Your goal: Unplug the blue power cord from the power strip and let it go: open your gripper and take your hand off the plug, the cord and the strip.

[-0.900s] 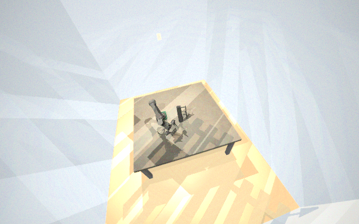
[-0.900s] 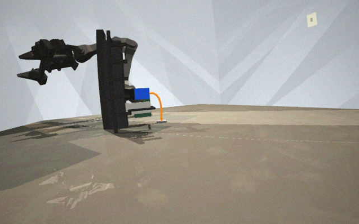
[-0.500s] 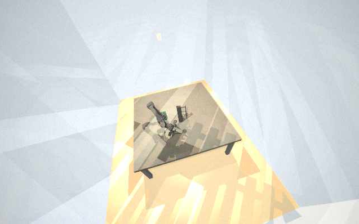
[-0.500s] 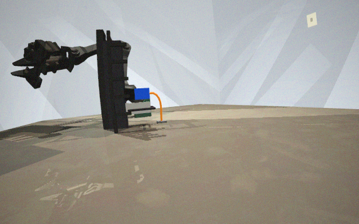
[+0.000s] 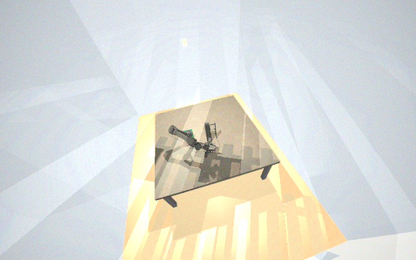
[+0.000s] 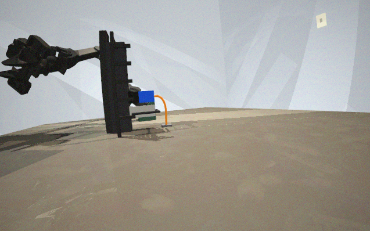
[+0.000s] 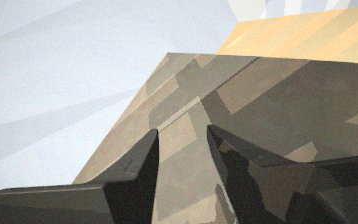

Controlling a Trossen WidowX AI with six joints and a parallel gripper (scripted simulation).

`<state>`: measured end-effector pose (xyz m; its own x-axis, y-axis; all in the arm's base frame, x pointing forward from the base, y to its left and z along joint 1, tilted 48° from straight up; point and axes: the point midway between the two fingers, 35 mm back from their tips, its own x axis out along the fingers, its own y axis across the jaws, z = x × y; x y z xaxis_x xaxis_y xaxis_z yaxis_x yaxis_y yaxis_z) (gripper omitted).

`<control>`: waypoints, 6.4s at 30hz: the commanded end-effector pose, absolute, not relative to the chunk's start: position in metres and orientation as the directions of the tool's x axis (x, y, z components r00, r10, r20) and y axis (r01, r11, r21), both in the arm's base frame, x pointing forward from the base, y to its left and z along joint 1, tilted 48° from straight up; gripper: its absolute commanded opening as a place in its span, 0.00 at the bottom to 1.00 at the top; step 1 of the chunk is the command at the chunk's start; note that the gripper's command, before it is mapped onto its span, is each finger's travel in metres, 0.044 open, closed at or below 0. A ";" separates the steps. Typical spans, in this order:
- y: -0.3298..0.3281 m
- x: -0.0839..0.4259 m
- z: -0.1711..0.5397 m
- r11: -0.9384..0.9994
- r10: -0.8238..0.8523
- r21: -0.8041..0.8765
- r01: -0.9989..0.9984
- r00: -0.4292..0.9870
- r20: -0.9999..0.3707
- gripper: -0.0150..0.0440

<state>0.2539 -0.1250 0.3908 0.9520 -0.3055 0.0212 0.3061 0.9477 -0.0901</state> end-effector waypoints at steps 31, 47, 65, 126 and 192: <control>0.132 0.398 0.223 0.764 0.171 -0.428 -0.483 0.791 -0.587 0.53; 0.159 0.310 0.070 0.287 -0.265 -0.398 -0.872 0.327 -0.907 0.53; 0.105 0.244 0.036 -0.032 -0.737 -0.075 -0.997 0.074 -0.672 0.53; 0.077 0.246 0.053 -0.028 -0.734 -0.077 -0.997 0.072 -0.675 0.25; 0.155 0.247 -0.010 -0.032 -0.734 -0.076 -0.997 0.075 -0.675 1.00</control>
<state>0.2473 0.1539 -0.0093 0.0799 -0.7355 -0.6728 -0.9963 -0.0378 -0.0769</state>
